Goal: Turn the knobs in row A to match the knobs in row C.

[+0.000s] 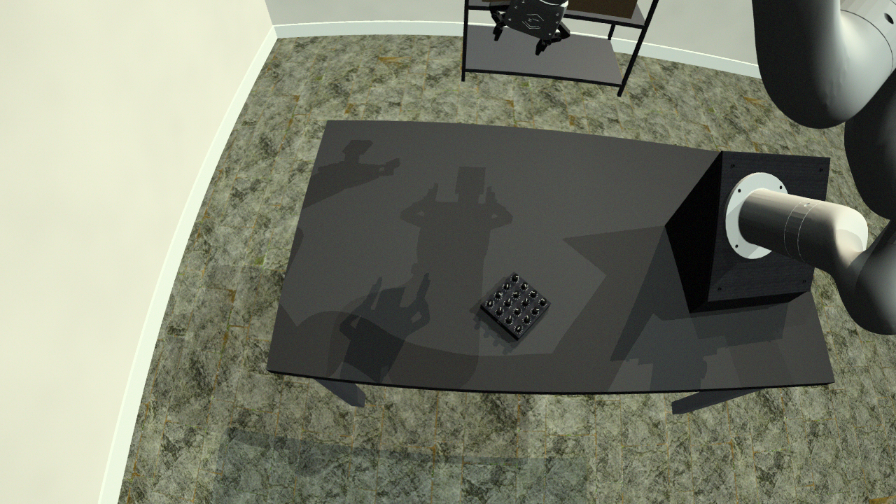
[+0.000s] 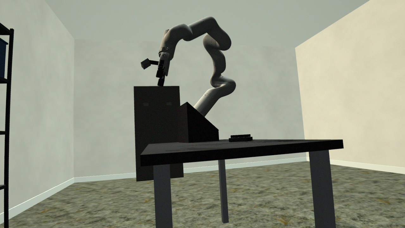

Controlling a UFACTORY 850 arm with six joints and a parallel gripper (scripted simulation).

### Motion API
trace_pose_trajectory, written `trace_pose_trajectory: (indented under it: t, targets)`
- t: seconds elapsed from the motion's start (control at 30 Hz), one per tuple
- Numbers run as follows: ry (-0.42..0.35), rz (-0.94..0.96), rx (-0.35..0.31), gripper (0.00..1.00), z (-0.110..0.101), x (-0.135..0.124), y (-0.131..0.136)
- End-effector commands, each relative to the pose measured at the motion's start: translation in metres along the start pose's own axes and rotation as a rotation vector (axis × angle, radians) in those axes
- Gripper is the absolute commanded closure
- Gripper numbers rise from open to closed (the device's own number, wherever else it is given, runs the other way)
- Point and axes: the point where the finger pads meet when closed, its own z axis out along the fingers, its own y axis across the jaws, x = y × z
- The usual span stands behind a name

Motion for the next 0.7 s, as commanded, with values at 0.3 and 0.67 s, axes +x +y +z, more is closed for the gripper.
trace_pose_trajectory:
  t: [0.3, 0.67]
  targets:
    - [0.001, 0.0, 0.002, 0.0, -0.0012, 0.0005, -0.0011]
    - [0.001, -0.01, 0.004, 0.0, -0.0018, -0.001, -0.0024]
